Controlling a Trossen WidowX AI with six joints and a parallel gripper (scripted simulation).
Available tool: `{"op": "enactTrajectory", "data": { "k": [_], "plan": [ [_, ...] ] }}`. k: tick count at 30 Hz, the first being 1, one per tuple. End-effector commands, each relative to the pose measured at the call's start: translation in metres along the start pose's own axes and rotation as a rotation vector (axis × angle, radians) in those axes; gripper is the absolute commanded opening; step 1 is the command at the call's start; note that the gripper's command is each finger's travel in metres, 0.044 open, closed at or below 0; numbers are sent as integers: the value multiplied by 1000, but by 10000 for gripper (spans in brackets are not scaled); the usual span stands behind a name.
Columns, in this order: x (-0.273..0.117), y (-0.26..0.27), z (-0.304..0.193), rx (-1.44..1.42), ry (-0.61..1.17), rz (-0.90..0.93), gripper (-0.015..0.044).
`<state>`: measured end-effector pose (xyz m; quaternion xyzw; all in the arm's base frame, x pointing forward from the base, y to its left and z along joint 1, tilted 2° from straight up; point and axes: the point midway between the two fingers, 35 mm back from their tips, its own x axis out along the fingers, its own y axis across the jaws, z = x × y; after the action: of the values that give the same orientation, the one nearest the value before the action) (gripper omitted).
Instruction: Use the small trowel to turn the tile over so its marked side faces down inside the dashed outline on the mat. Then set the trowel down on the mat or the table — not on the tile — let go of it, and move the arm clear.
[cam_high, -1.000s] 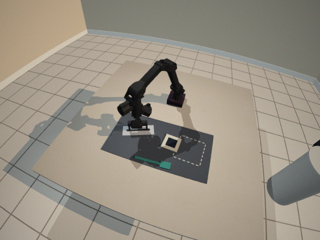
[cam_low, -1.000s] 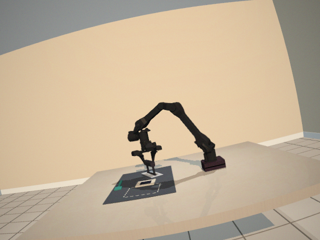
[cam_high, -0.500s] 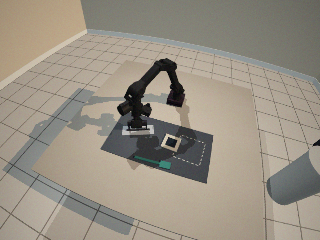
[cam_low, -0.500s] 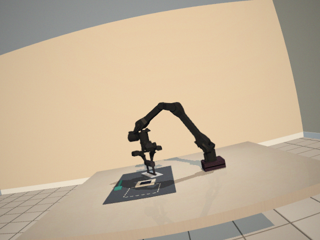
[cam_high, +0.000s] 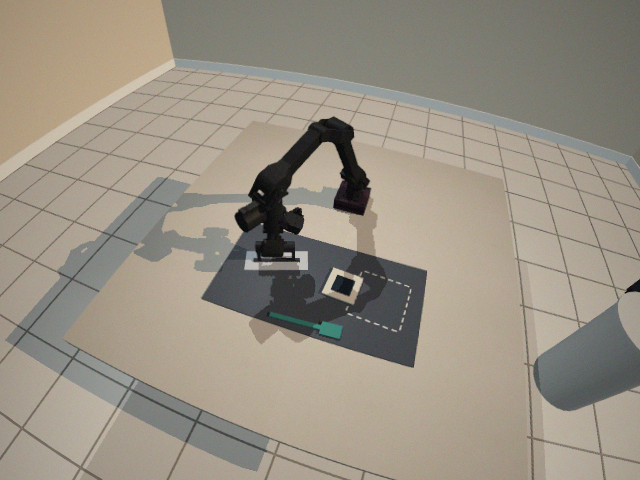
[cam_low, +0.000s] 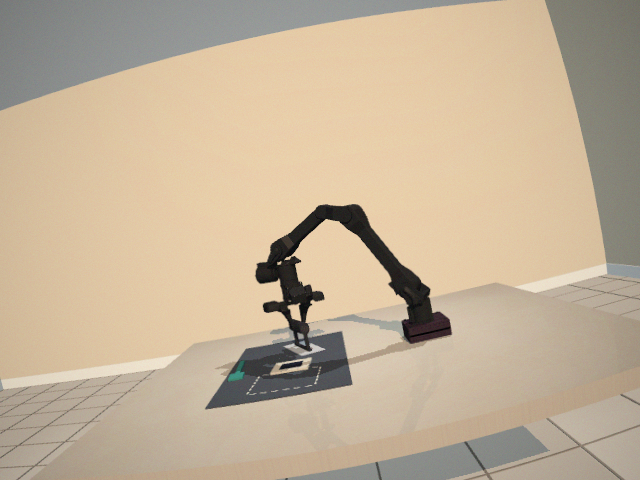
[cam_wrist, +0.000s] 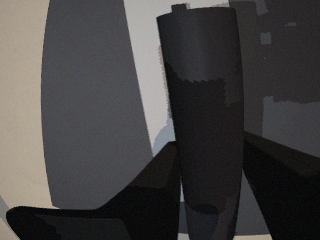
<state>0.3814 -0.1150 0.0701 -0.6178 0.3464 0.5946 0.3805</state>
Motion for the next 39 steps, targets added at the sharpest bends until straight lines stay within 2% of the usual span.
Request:
{"op": "enactTrajectory", "data": {
  "k": [1,12,18,23,24,39],
  "plan": [
    [1,0,0,88,-3,0,130],
    [1,0,0,409,-2,0,130],
    [1,0,0,428,-2,0,130],
    [1,0,0,428,-2,0,261],
    [1,0,0,428,-2,0,270],
    [1,0,0,428,-2,0,270]
  ]
}}
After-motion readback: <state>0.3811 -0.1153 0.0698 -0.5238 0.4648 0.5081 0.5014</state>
